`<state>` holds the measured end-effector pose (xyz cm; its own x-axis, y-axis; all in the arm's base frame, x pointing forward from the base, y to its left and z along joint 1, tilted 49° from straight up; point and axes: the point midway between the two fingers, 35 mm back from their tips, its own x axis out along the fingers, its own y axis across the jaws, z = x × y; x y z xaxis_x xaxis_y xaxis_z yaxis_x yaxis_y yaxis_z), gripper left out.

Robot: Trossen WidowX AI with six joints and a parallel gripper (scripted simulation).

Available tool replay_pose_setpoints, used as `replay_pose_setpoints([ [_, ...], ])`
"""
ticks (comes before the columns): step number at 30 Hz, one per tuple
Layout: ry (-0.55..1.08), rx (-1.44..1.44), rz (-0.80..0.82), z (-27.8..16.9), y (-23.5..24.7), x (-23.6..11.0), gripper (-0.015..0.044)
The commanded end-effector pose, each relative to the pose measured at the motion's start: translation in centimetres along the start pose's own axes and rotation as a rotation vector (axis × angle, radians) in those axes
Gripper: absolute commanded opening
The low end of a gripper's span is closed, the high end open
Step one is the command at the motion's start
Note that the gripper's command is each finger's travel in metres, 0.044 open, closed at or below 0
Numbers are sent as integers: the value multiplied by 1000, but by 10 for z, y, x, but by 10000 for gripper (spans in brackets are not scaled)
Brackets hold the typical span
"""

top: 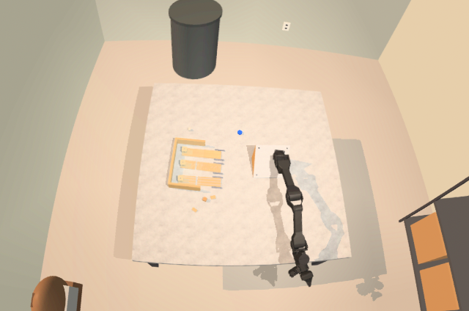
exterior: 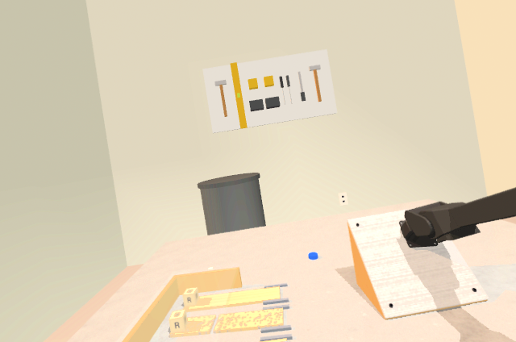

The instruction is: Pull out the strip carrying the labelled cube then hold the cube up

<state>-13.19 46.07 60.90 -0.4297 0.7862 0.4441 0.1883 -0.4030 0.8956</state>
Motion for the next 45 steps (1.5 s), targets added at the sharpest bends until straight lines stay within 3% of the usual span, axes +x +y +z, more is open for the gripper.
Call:
replay_pose_setpoints([
  [1,-4,-5,-3,3,-1,-1,400],
  [9,-173,-215,-148,116,-42,-46,400],
  [20,-368,-510,-401,249,-84,-159,400],
  [33,-600,-664,-710,353,-115,-370,400],
  [39,-698,-678,-838,363,-125,-478,400],
  [45,-801,-669,-952,345,-134,-587,400],
])
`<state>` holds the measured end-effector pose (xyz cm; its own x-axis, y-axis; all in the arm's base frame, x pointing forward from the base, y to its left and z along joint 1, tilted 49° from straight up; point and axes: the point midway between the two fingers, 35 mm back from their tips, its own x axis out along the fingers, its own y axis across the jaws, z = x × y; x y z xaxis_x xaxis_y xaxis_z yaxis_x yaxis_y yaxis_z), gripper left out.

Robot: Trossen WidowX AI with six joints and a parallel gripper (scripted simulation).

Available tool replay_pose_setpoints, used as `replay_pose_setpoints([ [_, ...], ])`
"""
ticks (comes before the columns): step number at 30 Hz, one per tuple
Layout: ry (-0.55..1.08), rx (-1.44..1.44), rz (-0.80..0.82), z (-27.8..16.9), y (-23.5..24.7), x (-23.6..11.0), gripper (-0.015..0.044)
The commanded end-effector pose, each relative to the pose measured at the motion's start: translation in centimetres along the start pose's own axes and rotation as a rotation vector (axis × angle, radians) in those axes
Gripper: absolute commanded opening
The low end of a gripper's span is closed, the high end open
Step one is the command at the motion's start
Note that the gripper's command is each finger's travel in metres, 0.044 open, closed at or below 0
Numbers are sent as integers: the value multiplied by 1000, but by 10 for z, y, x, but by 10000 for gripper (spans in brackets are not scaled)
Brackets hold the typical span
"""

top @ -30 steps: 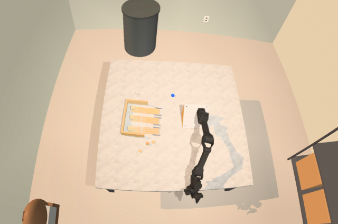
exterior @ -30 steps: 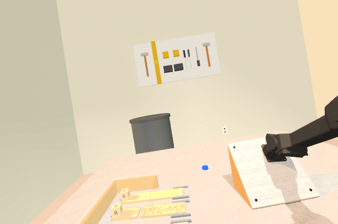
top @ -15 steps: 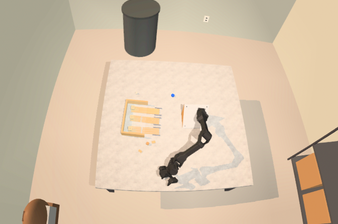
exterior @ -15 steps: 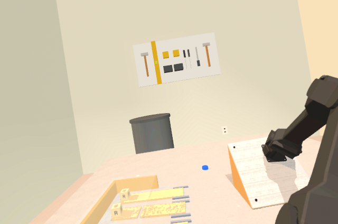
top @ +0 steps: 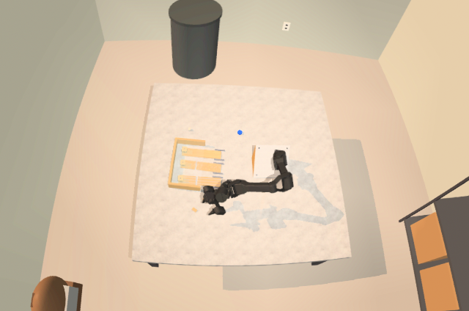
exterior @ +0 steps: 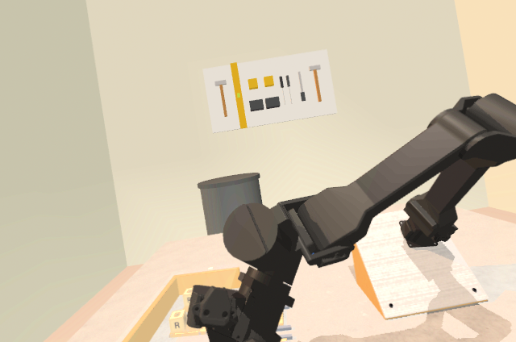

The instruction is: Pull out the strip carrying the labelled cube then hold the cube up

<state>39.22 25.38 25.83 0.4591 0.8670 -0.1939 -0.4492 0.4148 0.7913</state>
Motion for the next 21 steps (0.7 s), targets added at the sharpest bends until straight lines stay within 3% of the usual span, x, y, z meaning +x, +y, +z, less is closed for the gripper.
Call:
replay_pose_setpoints([
  [1,-35,-7,-72,5,-51,-36,400],
  [9,-124,23,-236,-12,-153,-135,400],
  [17,-245,81,-369,-69,-215,-235,400],
  [21,-271,93,-388,-82,-220,-250,400],
])
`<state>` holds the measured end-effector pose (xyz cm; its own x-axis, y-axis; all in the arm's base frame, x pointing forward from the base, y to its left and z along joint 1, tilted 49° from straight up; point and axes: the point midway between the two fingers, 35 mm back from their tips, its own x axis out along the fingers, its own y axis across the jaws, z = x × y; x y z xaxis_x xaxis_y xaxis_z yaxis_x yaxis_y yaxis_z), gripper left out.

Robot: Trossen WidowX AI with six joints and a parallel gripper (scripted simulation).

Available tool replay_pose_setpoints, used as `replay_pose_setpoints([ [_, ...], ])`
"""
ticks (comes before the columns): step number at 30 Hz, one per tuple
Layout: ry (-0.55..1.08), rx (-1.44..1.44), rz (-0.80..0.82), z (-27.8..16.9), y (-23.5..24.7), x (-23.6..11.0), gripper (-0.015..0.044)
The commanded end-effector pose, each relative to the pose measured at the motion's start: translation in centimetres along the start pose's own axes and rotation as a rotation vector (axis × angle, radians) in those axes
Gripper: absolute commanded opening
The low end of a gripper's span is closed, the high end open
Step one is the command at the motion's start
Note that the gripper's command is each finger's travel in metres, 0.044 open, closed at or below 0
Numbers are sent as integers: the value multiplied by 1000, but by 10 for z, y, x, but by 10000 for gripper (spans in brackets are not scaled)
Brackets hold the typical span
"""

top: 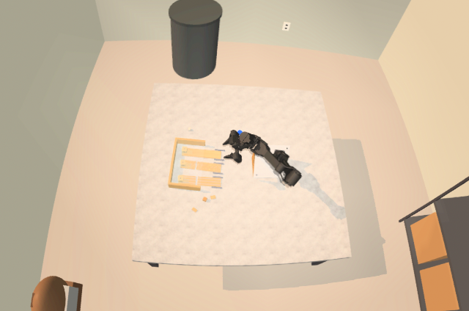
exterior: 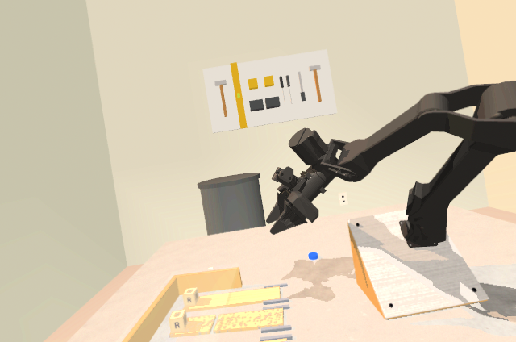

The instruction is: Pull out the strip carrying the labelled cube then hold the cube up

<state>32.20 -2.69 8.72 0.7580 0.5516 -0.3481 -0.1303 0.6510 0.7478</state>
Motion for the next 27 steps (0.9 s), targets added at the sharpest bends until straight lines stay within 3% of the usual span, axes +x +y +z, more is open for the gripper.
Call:
replay_pose_setpoints([
  [1,-16,-13,2,-4,-4,-8,400],
  [4,-16,-13,2,-4,-4,-8,400],
  [10,69,-11,-72,5,-26,13,242],
  [19,444,27,-125,-14,-63,68,6],
  [27,790,75,-95,-44,-80,96,0],
])
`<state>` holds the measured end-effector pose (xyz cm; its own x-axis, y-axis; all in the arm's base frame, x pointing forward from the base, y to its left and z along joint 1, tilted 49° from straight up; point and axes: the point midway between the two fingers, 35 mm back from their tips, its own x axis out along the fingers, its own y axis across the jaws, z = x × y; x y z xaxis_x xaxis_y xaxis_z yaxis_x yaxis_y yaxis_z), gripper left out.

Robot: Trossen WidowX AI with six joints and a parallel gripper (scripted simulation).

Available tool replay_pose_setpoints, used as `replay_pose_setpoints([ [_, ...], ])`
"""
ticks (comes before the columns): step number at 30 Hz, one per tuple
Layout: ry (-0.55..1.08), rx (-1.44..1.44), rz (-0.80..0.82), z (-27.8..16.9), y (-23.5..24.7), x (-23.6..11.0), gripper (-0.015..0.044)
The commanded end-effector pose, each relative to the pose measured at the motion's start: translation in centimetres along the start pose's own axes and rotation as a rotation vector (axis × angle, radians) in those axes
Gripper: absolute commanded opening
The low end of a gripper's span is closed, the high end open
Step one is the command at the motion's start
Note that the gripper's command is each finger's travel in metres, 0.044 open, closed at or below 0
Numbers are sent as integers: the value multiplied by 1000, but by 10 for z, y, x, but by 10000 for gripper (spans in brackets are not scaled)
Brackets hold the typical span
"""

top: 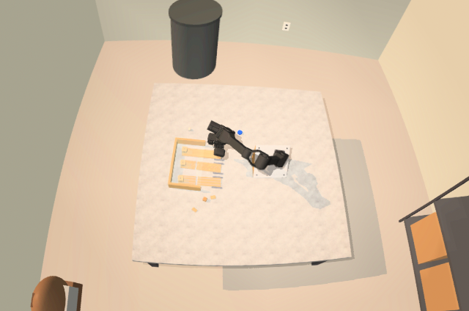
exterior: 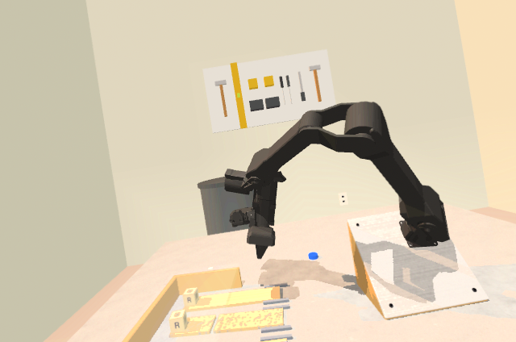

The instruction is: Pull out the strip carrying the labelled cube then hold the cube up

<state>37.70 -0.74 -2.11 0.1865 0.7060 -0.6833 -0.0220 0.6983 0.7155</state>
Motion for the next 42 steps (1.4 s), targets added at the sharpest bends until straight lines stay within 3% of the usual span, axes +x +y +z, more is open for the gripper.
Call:
replay_pose_setpoints([
  [1,147,4,15,-3,-6,14,0],
  [5,250,12,37,-7,-8,23,0],
  [42,249,13,38,-19,-4,76,0],
])
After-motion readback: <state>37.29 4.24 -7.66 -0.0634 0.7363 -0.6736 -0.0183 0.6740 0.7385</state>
